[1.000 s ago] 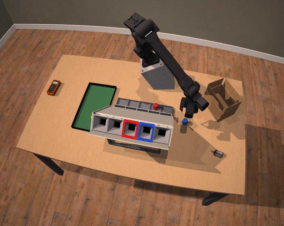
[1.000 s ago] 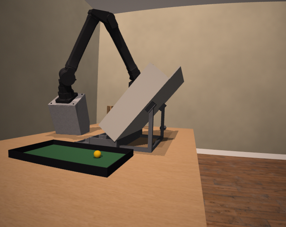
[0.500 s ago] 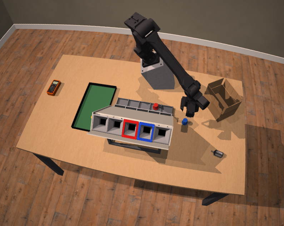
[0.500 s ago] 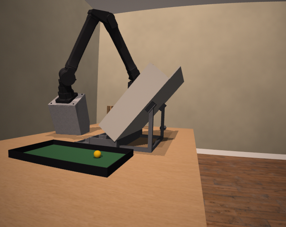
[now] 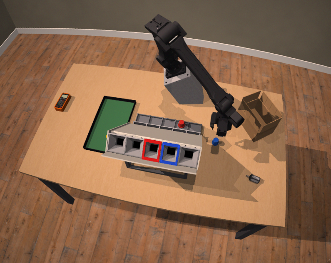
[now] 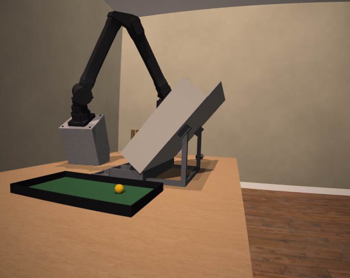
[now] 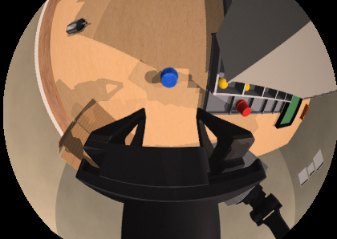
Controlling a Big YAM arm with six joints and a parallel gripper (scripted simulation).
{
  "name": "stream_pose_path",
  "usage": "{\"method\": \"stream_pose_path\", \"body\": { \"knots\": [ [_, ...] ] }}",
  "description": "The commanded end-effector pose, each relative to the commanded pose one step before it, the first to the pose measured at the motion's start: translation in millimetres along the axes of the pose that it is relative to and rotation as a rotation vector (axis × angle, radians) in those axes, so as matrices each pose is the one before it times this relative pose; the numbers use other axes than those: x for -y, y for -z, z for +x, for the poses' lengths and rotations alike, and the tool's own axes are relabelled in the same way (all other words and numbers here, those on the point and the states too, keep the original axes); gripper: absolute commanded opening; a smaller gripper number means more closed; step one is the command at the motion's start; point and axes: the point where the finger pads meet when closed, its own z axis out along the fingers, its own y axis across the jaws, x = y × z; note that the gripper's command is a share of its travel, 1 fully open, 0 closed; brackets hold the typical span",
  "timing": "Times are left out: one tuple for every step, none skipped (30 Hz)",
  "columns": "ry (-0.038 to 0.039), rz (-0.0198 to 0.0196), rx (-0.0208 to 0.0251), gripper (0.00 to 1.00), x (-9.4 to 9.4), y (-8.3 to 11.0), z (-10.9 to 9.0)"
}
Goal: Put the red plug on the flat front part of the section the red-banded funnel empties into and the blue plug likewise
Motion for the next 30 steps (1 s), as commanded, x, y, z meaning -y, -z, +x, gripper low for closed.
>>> {"method": "stream_pose_path", "body": {
  "knots": [
    [0.01079, -0.02428, 0.02253, 0.63, -11.99, 11.79, -10.61],
    [0.00000, 0.00000, 0.00000, 0.63, 0.00, 0.00, 0.00],
    [0.00000, 0.00000, 0.00000, 0.63, 0.00, 0.00, 0.00],
    [0.00000, 0.00000, 0.00000, 0.63, 0.00, 0.00, 0.00],
    [0.00000, 0.00000, 0.00000, 0.63, 0.00, 0.00, 0.00],
    [0.00000, 0.00000, 0.00000, 0.63, 0.00, 0.00, 0.00],
    [0.00000, 0.00000, 0.00000, 0.63, 0.00, 0.00, 0.00],
    [-0.00012, 0.00017, -0.00020, 0.63, 0.02, -0.34, 0.06],
    [-0.00079, 0.00110, -0.00131, 0.63, 0.16, -2.21, 0.36],
    [-0.00197, 0.00275, -0.00331, 0.63, 0.43, -5.56, 0.94],
    [-0.00392, 0.00420, -0.00534, 0.63, 2.14, -5.85, 0.67],
    [-0.00681, 0.00470, -0.00671, 0.63, 4.32, -4.73, -0.24],
    [0.00177, 0.00502, -0.00371, 0.63, 2.39, -4.38, 2.39],
    [0.00288, 0.00581, -0.00395, 0.63, 2.55, -5.21, 3.00],
    [0.00240, 0.00486, -0.00319, 0.63, 2.07, -5.54, 2.44],
    [0.00002, 0.00014, 0.00007, 0.63, -0.09, -4.81, -0.06],
    [0.00002, -0.00006, -0.00015, 0.63, -0.17, -5.28, -0.07],
    [0.00002, 0.00008, -0.00001, 0.63, -0.13, -5.71, -0.07],
    [-0.00076, -0.00132, 0.00118, 0.63, -0.84, -5.55, -0.95],
    [-0.00265, -0.00451, 0.00419, 0.63, -2.45, -4.75, -3.04],
    [-0.00010, -0.00016, 0.00010, 0.63, -0.23, -6.11, -0.17],
    [0.00000, 0.00000, 0.00000, 0.63, 0.00, 0.00, 0.00],
    [0.00000, 0.00000, 0.00000, 0.63, 0.00, 0.00, 0.00],
    [0.02143, -0.00380, 0.01052, 0.63, -7.42, -1.86, 4.57],
    [-0.01271, 0.00065, -0.00479, 0.63, 3.26, -7.72, -3.41],
    [-0.01091, -0.00079, -0.00280, 0.63, 1.95, -6.65, -3.54],
    [-0.00144, -0.00206, 0.00255, 0.63, -1.29, -4.33, -1.72],
    [-0.00168, -0.00274, 0.00262, 0.63, -1.53, -3.70, -1.93],
    [-0.00148, -0.00258, 0.00213, 0.63, -1.35, -3.21, -1.64],
    [-0.00166, -0.00279, 0.00250, 0.63, -1.50, -2.47, -1.89]
  ]
}}
